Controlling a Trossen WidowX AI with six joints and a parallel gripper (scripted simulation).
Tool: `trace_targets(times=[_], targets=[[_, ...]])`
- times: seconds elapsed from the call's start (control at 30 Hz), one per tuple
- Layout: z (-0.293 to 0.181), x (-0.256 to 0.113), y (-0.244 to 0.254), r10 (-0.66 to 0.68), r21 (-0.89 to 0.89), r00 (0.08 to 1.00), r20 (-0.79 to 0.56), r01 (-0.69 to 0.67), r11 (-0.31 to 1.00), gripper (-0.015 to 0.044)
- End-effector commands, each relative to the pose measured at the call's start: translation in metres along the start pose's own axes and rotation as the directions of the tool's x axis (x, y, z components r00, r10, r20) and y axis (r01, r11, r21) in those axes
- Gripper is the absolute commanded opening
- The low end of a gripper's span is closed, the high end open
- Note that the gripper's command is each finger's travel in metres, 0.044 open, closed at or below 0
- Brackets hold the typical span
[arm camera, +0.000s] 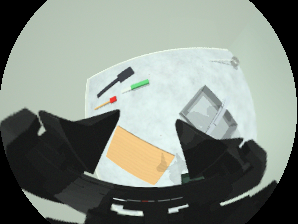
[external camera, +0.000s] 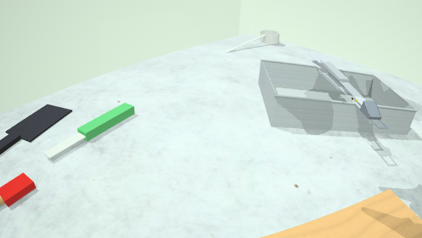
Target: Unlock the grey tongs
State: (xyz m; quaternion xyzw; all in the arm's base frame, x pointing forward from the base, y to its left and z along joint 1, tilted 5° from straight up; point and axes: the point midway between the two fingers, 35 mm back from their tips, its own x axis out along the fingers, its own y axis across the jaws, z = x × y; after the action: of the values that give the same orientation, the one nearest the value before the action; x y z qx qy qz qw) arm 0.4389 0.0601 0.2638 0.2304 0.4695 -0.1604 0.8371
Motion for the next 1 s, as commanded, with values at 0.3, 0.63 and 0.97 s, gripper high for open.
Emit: trace_targets(times=[0.3, 0.63, 0.97], targets=[[0.014, 0.031, -0.072, -0.03, -0.523, 0.996, -0.08, -0.017, 0.852, 0.026], [0.013, 0.054, -0.148, -0.026, -0.887, 0.988, -0.154, -0.127, 0.444, 0.026], [0.002, 0.064, -0.201, -0.002, -0.979, 0.981, -0.195, -0.194, 0.067, 0.026]])
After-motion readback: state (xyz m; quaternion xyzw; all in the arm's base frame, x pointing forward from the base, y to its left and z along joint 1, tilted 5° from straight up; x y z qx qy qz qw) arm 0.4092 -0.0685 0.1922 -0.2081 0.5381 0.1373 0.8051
